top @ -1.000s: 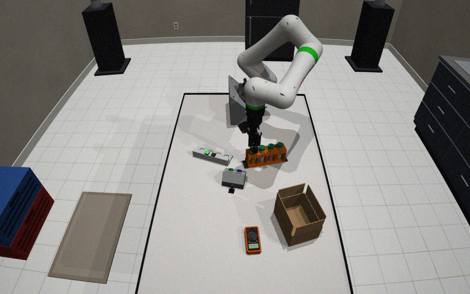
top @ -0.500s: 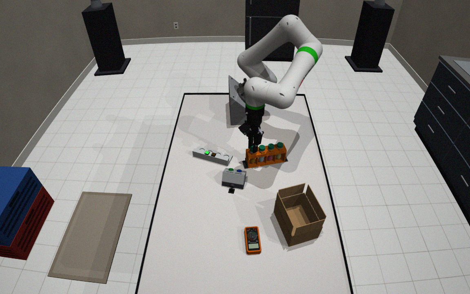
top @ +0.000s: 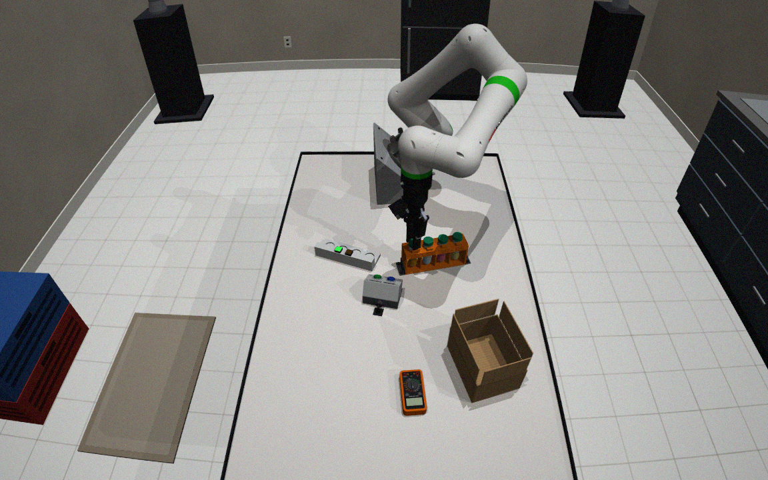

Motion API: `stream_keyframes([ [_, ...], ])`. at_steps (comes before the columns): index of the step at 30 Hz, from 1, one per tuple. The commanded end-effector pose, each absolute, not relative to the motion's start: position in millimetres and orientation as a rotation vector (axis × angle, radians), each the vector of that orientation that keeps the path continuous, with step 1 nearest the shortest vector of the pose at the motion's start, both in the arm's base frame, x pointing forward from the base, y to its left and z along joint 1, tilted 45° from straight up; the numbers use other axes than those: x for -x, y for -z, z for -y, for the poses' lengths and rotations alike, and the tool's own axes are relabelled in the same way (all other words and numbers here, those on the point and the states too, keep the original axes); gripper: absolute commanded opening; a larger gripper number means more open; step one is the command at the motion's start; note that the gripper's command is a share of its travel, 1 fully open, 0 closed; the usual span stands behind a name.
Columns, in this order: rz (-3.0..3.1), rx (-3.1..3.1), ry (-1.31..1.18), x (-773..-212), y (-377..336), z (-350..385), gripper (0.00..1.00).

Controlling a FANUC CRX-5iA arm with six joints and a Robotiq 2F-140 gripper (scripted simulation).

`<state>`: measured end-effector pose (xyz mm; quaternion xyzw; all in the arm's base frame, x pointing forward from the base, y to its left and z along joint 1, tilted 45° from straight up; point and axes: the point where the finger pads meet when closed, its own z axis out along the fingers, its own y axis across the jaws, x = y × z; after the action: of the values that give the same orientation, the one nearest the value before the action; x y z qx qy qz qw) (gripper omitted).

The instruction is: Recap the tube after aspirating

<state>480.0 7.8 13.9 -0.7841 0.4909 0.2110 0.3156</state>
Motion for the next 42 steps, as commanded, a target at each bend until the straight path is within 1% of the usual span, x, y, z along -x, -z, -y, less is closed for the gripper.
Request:
stream_keyframes([
  [1, -1.410, 2.007, -0.600, -480.4, -14.2, -7.0, 0.30],
  [20, -1.976, 1.606, -0.827, -480.4, -14.1, -7.1, 0.30],
  [23, -1.976, 1.606, -0.827, -480.4, -14.1, -7.1, 0.30],
  [24, -1.976, 1.606, -0.827, -480.3, -13.4, -7.7, 0.41],
  [36, -1.976, 1.606, -0.827, -480.4, -13.5, -7.7, 0.41],
  [42, -1.739, 1.798, -0.732, -480.4, -14.2, -7.1, 0.41],
])
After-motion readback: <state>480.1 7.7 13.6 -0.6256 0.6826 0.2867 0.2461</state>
